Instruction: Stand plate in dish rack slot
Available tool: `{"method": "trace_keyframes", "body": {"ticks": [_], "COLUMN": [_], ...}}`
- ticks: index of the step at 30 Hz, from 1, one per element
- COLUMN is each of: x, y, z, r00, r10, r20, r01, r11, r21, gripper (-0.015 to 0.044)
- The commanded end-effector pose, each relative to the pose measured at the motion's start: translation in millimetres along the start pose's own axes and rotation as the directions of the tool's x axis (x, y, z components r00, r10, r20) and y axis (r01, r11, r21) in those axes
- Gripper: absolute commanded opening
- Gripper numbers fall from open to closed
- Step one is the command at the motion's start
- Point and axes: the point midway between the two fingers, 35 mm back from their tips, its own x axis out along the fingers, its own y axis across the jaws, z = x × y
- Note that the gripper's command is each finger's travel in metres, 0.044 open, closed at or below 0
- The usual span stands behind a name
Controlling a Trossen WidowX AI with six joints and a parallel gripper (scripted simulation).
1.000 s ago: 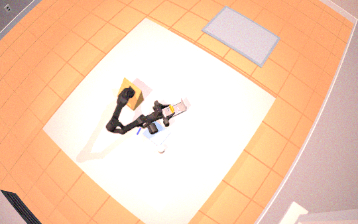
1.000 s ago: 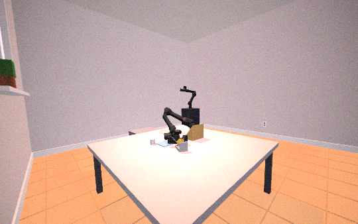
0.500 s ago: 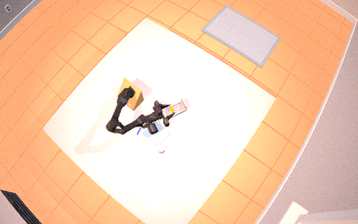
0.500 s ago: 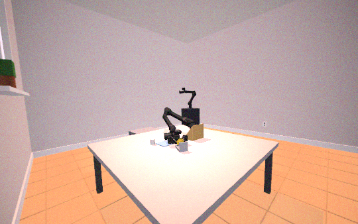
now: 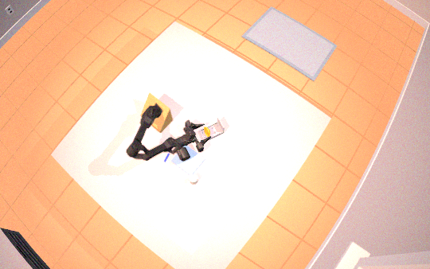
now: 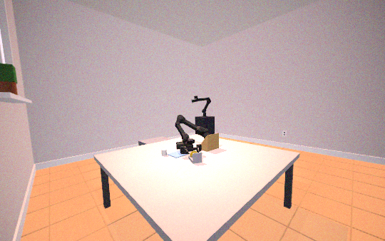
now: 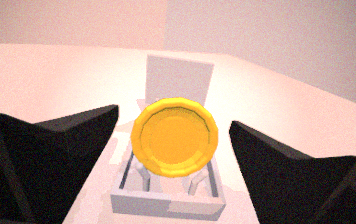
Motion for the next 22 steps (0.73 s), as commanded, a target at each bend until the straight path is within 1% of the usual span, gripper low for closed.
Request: {"method": "trace_keyframes", "body": {"ticks": [1,5,7,15,22], "x": [-1.9,-7.6,-9.0,-7.9,-2.9], "y": [-4.3,-1.6,-4.0,-7.5,-2.6], "z": [37.3,90.0,105.0,109.9,112.8], "r00": [1.000,1.000,1.000,1.000,0.991], "r10": [0.004,-0.004,-0.008,-0.002,0.055], "r20": [-0.002,0.008,0.015,0.001,-0.123], "r01": [-0.004,0.004,0.008,0.002,-0.032], "r11": [1.000,1.000,1.000,1.000,0.984], "r21": [-0.014,-0.015,-0.014,0.009,0.176], "gripper": [0.0400,0.0400,0.0400,0.0400,0.0400]}}
